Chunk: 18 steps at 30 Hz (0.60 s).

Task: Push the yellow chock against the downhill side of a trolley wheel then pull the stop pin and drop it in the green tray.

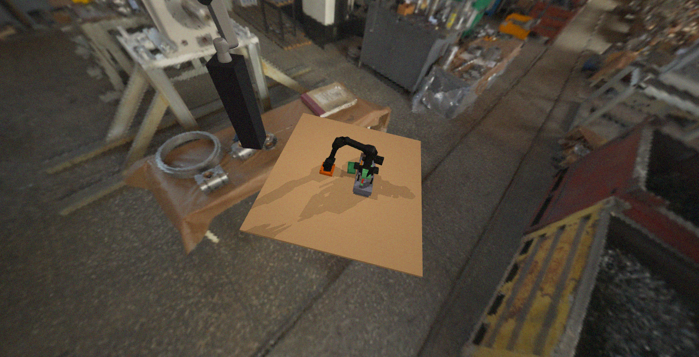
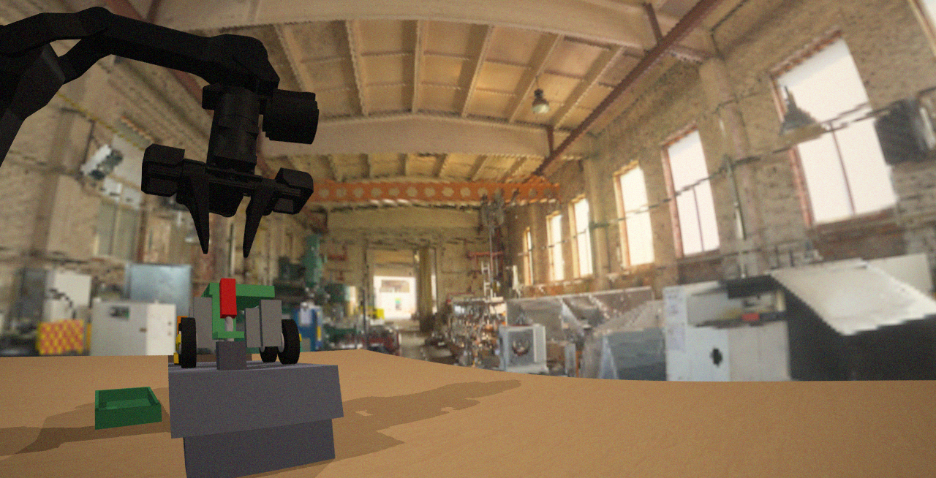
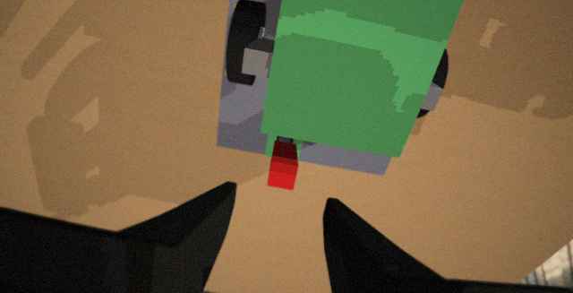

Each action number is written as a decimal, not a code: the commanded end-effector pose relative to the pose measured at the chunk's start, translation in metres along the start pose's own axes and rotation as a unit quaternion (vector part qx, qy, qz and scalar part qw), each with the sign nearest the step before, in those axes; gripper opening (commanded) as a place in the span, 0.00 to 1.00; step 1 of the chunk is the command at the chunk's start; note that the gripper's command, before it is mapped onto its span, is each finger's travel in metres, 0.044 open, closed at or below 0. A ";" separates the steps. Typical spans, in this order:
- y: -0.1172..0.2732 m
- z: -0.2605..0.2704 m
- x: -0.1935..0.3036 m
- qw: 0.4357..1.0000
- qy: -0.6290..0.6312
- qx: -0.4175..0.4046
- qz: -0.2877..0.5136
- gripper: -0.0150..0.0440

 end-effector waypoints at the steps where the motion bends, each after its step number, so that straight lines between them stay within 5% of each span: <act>1: 0.001 -0.001 0.002 1.000 -0.008 0.002 0.003 0.58; 18: -0.025 -0.001 0.002 1.000 -0.008 0.002 0.004 0.58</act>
Point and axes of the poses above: the point midway between the two fingers, 35 mm back from their tips, its own y axis back along the fingers, its own z axis across the jaws, x = y × z, the point moved 3 cm from there along y, back along the fingers, and after that the axes turned 13 degrees about -y, right-handed, at the moved point
